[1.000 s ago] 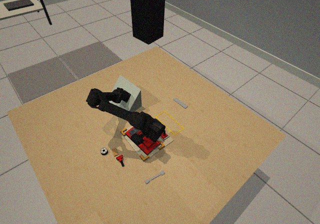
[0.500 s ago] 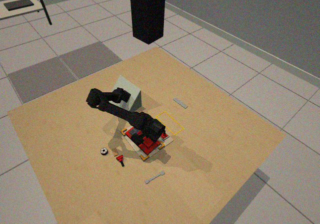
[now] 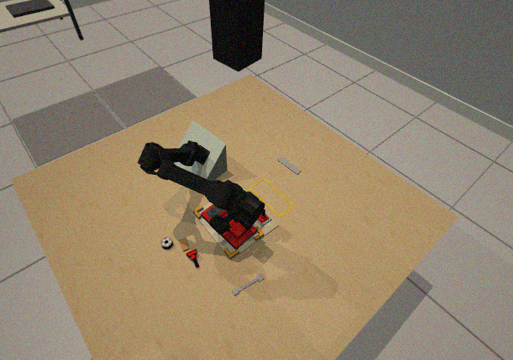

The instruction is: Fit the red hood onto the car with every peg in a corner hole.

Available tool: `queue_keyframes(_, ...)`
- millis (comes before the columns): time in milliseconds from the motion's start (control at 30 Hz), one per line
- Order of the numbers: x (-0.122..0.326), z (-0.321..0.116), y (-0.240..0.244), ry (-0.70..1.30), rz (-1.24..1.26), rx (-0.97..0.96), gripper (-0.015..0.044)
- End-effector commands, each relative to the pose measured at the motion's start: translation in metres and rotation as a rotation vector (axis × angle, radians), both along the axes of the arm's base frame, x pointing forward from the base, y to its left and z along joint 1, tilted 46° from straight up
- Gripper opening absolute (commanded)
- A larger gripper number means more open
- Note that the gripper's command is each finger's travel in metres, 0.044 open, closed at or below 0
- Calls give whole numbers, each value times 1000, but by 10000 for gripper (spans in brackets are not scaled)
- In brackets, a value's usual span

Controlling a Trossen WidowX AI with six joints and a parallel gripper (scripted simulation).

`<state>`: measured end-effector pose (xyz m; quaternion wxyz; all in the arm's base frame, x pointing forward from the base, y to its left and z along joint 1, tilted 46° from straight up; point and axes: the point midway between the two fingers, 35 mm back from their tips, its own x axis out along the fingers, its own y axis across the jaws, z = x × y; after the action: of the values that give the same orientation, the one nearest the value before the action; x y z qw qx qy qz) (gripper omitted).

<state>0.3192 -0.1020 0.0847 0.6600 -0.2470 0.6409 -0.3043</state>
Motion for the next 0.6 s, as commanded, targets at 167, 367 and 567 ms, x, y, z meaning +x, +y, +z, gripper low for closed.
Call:
queue_keyframes(167, 0, -3, -3, 1, 2, -3, 0)
queue_keyframes(367, 0, -4, -5, 1, 2, -3, 0)
queue_keyframes(567, 0, -6, -6, 1, 2, -3, 0)
